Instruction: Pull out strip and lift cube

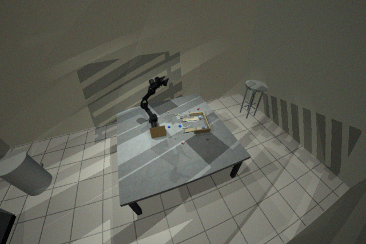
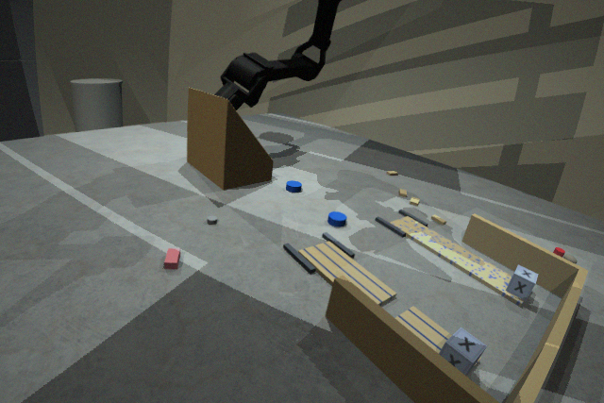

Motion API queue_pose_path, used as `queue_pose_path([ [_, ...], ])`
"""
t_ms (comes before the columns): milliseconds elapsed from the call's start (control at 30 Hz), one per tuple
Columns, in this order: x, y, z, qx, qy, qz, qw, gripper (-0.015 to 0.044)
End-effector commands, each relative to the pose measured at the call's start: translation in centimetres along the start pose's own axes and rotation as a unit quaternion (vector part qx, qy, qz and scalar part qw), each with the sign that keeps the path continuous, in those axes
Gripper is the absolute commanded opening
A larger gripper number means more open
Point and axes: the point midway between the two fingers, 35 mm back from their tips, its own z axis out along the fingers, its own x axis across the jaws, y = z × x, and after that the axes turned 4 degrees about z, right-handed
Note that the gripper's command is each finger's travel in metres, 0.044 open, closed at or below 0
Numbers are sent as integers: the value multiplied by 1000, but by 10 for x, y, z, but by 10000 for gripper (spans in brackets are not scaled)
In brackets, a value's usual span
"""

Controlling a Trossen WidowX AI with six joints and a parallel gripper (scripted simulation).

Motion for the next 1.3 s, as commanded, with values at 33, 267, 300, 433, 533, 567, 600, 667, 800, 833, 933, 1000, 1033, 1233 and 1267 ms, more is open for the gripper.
queue_pose_path([
  [33, 1, -11, 4, 12, 10, 9, 1000, 400],
  [267, 29, -125, 28, 138, 111, 97, 979, 400],
  [300, 35, -141, 29, 156, 126, 110, 973, 400],
  [433, 62, -206, 22, 232, 183, 163, 941, 400],
  [533, 85, -250, 8, 287, 222, 202, 910, 400],
  [567, 93, -264, 2, 305, 235, 215, 897, 400],
  [600, 100, -278, -5, 324, 247, 227, 885, 400],
  [667, 116, -303, -22, 360, 270, 252, 857, 400],
  [800, 145, -347, -62, 430, 310, 301, 793, 400],
  [833, 152, -356, -74, 447, 319, 312, 775, 400],
  [933, 167, -374, -102, 485, 336, 337, 734, 400],
  [1000, 168, -375, -104, 487, 338, 339, 731, 400],
  [1033, 168, -375, -104, 487, 338, 339, 731, 400],
  [1233, 168, -375, -104, 487, 338, 339, 731, 400],
  [1267, 168, -375, -104, 487, 338, 339, 731, 400],
])
